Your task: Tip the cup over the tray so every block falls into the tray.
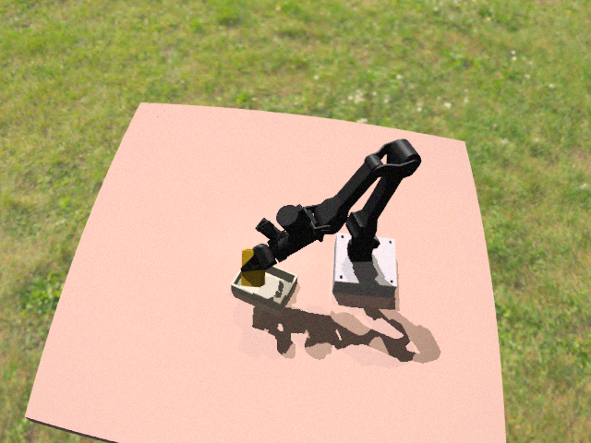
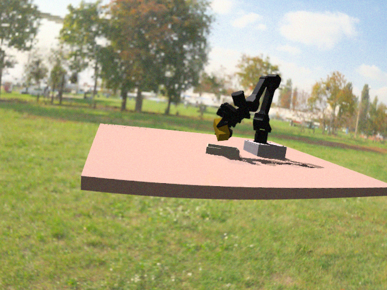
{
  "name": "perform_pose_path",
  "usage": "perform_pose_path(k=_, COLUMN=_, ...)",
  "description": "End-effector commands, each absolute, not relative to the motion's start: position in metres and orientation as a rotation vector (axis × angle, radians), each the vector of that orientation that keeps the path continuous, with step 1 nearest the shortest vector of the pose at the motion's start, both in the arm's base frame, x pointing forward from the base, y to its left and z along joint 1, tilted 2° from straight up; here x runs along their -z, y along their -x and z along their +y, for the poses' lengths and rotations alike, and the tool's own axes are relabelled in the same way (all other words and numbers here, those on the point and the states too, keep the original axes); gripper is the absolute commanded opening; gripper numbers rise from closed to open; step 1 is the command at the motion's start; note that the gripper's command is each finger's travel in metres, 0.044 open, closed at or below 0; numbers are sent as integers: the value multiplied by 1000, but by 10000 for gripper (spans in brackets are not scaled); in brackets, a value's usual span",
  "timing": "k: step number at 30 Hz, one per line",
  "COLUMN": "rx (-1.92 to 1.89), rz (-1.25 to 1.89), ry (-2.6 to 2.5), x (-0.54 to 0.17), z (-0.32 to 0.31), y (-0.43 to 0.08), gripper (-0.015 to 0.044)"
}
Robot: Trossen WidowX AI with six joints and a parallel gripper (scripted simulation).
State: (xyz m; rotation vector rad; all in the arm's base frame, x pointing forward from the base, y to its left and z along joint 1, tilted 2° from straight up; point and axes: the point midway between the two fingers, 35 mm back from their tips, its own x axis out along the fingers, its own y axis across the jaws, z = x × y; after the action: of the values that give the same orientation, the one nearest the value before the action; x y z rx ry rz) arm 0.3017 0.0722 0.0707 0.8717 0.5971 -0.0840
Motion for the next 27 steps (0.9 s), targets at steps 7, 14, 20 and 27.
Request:
perform_pose_path(k=7, rx=150, rz=589, ry=-1101, x=-72, z=73, y=-304, gripper=0)
perform_pose_path(k=14, rx=198, rz=585, ry=-1249, x=-71, z=74, y=-305, gripper=0)
perform_pose_path(k=20, rx=239, rz=580, ry=-1375, x=-71, z=74, y=-305, gripper=0)
perform_pose_path(k=27, rx=288, rz=571, ry=-1523, x=-70, z=74, y=-306, gripper=0)
